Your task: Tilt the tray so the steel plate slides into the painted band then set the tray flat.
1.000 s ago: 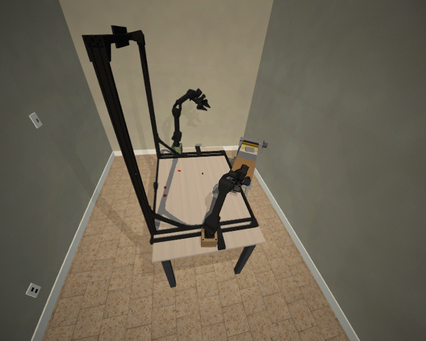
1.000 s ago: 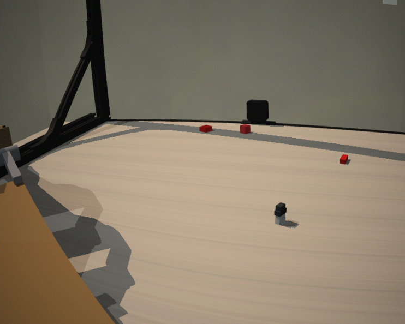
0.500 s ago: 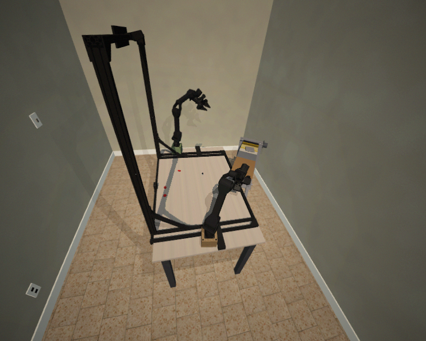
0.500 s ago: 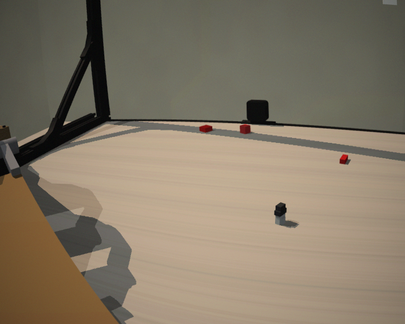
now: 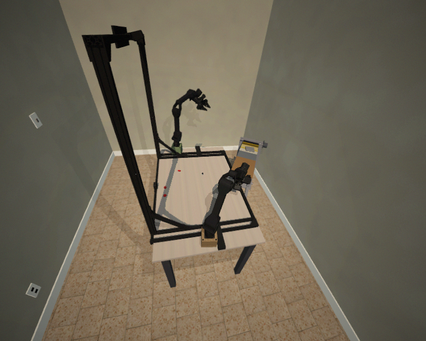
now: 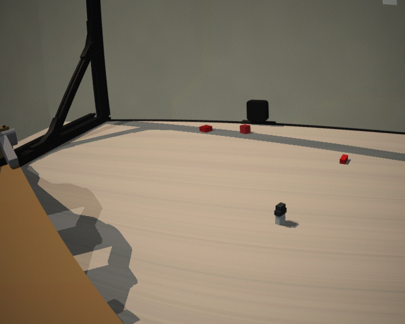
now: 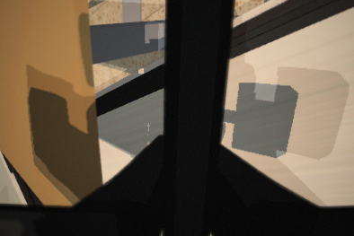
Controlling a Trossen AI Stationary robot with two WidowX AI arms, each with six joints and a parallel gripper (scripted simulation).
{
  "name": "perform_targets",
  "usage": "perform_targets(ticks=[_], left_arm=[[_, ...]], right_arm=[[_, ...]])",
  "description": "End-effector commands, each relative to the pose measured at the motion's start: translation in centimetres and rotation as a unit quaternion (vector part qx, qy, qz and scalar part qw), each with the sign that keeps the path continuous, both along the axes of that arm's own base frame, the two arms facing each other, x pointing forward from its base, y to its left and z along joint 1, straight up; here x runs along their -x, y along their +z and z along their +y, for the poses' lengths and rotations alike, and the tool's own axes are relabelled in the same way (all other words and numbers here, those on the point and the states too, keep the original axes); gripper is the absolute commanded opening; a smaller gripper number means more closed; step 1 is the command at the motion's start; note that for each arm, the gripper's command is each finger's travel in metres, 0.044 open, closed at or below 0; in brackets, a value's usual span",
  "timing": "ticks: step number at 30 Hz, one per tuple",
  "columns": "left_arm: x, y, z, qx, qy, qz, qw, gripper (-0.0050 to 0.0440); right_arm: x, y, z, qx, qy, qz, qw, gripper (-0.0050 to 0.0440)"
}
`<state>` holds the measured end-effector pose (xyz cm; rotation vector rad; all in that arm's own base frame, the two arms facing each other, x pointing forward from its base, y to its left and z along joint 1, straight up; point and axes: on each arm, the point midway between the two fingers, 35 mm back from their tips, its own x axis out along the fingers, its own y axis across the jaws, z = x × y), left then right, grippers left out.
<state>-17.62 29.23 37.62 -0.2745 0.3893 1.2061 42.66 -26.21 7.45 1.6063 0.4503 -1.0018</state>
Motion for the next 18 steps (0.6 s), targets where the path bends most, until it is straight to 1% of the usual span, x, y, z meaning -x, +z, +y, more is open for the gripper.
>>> perform_targets(ticks=[1, 18], left_arm=[[0.0, 0.0, 0.0, 0.000, 0.000, 0.000, 1.000, 0.0440], [0.0, 0.0, 0.0, 0.000, 0.000, 0.000, 1.000, 0.0440]], right_arm=[[-0.6, 2.5, -0.3, 0.012, -0.001, -0.025, 1.000, 0.0000], [-0.8, 3.7, -0.4, 0.015, -0.001, -0.033, 0.999, 0.0000]])
